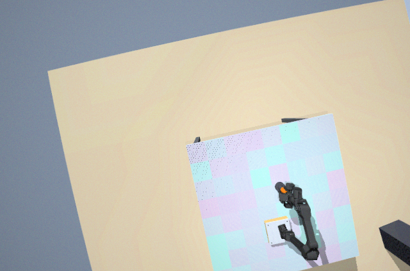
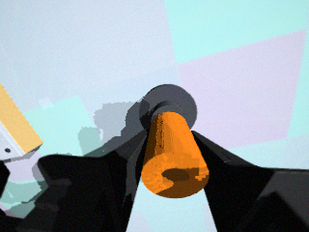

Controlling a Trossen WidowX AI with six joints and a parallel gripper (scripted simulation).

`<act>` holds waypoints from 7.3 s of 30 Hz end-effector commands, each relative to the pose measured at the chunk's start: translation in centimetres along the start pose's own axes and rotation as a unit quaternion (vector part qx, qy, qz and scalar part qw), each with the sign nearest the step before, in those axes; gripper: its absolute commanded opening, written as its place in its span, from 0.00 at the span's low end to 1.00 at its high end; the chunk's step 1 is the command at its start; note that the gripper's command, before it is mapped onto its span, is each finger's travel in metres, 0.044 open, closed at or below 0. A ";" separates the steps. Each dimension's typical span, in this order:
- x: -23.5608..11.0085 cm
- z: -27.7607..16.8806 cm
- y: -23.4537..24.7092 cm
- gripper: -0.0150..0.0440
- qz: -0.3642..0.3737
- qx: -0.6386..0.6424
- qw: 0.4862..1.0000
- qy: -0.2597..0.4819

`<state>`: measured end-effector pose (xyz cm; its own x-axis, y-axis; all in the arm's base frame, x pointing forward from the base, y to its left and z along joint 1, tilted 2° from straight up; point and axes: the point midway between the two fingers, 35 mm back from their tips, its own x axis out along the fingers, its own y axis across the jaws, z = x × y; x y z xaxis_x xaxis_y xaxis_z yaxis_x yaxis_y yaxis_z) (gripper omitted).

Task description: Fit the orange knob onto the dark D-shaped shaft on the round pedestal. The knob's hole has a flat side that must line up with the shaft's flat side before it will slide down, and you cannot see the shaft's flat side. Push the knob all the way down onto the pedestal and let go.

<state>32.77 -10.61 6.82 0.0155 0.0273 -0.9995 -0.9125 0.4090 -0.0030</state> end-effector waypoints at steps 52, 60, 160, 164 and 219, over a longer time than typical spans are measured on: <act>0.1 -0.1 0.0 0.25 0.000 -0.107 0.994 0.002; 0.0 0.0 -0.3 0.25 0.000 -0.107 0.994 0.002; -0.4 -0.1 0.2 0.25 0.001 -0.404 0.915 0.002; -0.3 -0.1 -0.1 0.25 0.001 -0.409 0.913 0.002; 0.0 -0.1 -0.1 0.25 0.001 -0.502 0.865 0.002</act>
<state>32.66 -10.63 6.86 0.0129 0.0282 -0.9995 -0.8102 -0.5856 -0.0270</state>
